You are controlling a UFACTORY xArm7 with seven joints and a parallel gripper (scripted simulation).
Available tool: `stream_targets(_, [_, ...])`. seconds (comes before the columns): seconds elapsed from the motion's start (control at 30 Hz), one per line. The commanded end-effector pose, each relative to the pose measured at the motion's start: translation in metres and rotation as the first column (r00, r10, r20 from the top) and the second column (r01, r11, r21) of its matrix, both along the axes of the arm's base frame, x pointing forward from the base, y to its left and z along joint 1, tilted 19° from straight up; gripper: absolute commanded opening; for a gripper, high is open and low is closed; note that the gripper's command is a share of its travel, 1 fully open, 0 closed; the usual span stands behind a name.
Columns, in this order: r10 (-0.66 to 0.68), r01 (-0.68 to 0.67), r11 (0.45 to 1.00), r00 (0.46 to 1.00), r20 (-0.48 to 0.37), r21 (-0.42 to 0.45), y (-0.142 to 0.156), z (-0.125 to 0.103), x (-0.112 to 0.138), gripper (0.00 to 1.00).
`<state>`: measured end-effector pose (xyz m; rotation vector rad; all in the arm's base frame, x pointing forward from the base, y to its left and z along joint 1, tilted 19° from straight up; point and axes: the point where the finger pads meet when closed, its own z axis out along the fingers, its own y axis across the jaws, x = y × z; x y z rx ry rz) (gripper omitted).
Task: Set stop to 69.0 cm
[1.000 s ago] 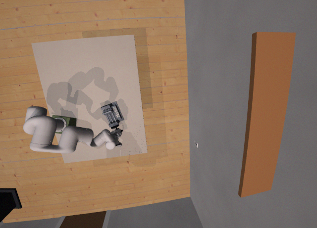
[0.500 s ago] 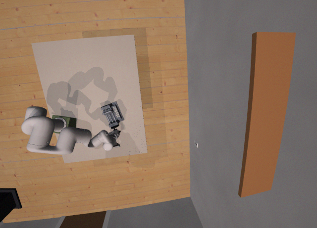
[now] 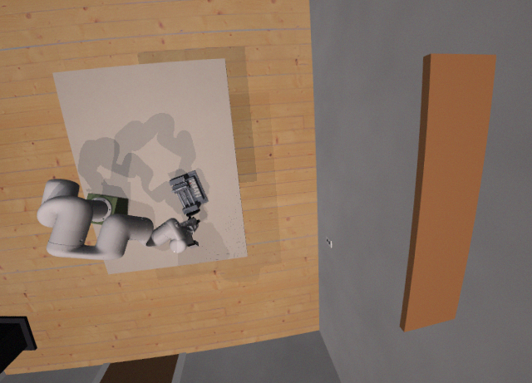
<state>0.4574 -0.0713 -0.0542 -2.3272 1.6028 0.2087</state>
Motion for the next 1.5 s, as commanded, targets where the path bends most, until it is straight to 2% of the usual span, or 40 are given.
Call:
stream_targets(0.0, [-0.002,0.002,1.000,1.000,0.003,-0.002,0.000,-0.008,-0.002,0.06])
stream_targets(0.37, [-0.002,0.002,1.000,1.000,0.003,-0.002,0.006,-0.022,0.002,0.06])
stream_targets(0.8, [-0.002,0.002,1.000,1.000,0.003,-0.002,0.016,-0.033,0.018,0.06])
stream_targets(1.47, [-0.002,0.002,1.000,1.000,0.003,-0.002,0.023,-0.021,0.044,0.06])
